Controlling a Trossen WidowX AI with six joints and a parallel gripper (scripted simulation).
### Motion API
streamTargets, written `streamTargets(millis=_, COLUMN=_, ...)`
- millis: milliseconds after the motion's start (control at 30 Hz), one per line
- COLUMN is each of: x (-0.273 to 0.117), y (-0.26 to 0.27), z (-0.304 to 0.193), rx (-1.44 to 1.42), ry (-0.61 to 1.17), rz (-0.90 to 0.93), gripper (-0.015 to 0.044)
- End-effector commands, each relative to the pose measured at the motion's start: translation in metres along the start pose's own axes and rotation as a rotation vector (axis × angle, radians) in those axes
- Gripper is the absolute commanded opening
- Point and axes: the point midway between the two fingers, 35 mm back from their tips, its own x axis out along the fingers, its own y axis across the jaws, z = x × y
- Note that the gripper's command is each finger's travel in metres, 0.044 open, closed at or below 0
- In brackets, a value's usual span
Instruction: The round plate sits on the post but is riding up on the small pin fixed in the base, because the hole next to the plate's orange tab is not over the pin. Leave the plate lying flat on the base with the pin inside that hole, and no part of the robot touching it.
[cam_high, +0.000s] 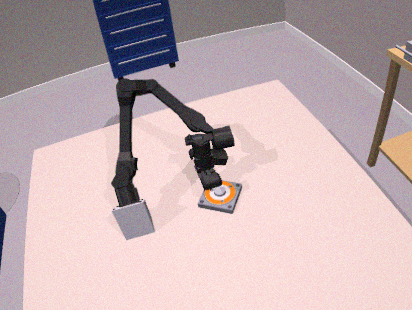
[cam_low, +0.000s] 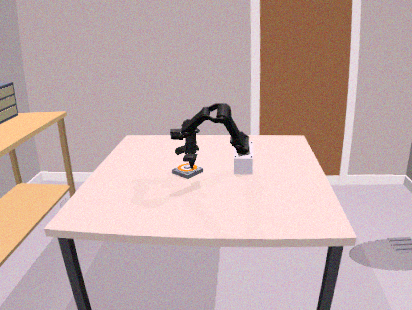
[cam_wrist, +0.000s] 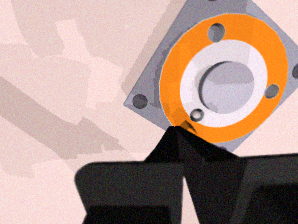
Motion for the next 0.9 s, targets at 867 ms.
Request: streamTargets(millis=867, x=-0.038, y=-0.004, z=-0.007, rx=0.009, ry=0.006, rz=-0.001, gripper=0.0)
